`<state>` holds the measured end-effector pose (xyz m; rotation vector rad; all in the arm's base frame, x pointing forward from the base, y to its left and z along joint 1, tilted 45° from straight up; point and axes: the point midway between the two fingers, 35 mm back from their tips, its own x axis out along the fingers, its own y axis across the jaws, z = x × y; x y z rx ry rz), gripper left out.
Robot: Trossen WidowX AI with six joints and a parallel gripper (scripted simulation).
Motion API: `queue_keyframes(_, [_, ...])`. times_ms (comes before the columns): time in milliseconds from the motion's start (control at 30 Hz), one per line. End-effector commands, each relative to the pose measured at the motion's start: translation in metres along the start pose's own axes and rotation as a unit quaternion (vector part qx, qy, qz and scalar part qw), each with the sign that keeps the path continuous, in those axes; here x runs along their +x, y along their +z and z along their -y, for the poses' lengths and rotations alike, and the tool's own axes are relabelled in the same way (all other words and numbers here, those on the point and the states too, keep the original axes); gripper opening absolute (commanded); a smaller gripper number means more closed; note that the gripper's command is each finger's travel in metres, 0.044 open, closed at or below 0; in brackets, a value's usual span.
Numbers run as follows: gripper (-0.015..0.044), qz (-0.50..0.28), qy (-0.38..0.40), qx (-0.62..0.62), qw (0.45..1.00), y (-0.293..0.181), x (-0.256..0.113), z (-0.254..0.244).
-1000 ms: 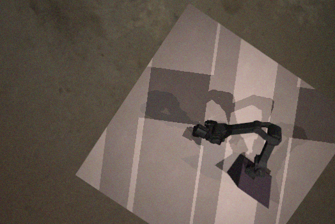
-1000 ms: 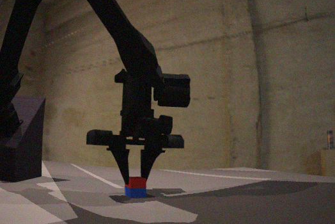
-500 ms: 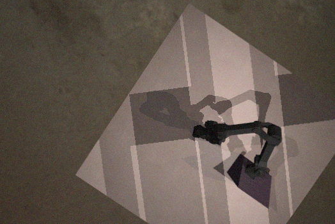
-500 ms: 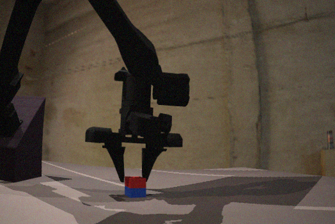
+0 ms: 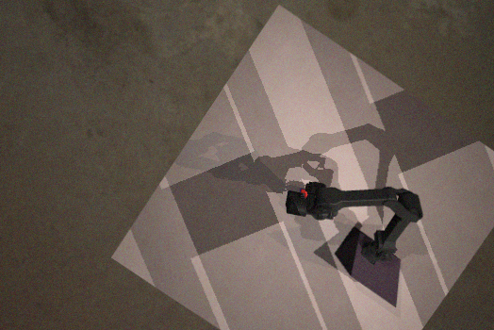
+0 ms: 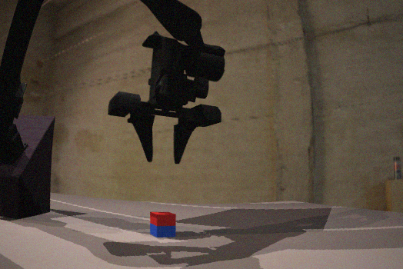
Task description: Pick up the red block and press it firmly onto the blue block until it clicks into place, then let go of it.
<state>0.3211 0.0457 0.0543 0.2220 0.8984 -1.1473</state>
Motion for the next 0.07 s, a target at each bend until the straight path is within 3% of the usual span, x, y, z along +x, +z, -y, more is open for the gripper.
queue_keyframes(0, [0.022,-0.003,-0.001,0.007,1.0,0.001,-0.004,0.0001])
queue_keyframes(33, [0.022,-0.003,-0.001,0.007,1.0,0.001,-0.004,0.0001])
